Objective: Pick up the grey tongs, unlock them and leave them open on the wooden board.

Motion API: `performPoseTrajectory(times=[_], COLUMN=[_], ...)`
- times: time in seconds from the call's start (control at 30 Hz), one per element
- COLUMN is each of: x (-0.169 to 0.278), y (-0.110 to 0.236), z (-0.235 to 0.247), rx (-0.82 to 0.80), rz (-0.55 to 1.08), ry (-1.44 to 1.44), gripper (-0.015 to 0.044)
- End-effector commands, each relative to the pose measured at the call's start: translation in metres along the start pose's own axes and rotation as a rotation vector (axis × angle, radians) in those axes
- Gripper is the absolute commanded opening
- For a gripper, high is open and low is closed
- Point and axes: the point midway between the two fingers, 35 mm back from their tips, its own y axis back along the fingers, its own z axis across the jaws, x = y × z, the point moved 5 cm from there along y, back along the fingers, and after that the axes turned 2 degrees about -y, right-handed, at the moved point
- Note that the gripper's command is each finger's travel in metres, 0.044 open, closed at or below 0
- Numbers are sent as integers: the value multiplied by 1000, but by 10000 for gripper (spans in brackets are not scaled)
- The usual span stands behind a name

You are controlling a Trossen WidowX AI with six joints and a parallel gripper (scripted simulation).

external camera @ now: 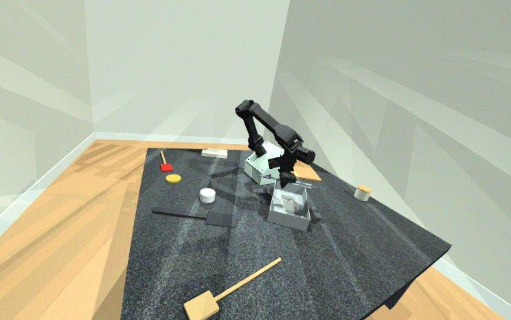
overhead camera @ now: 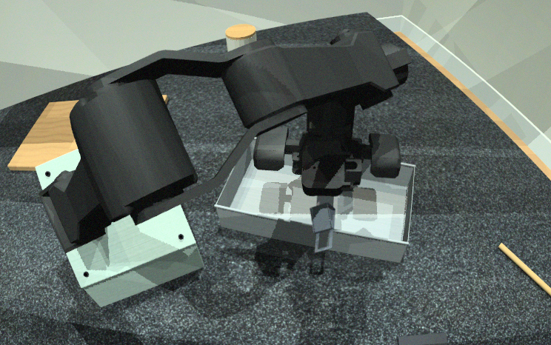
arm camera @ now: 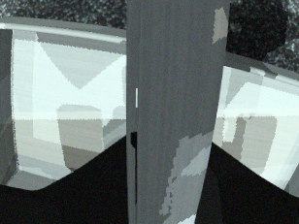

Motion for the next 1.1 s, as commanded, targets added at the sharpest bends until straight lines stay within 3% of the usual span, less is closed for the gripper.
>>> performPoseTrajectory(times=[0.0,1.07], x=[9,81], y=[3,22], z=[-2,-32], rx=[2,-23], rz=[10,52], ry=[128,1455], gripper=[-150,-150])
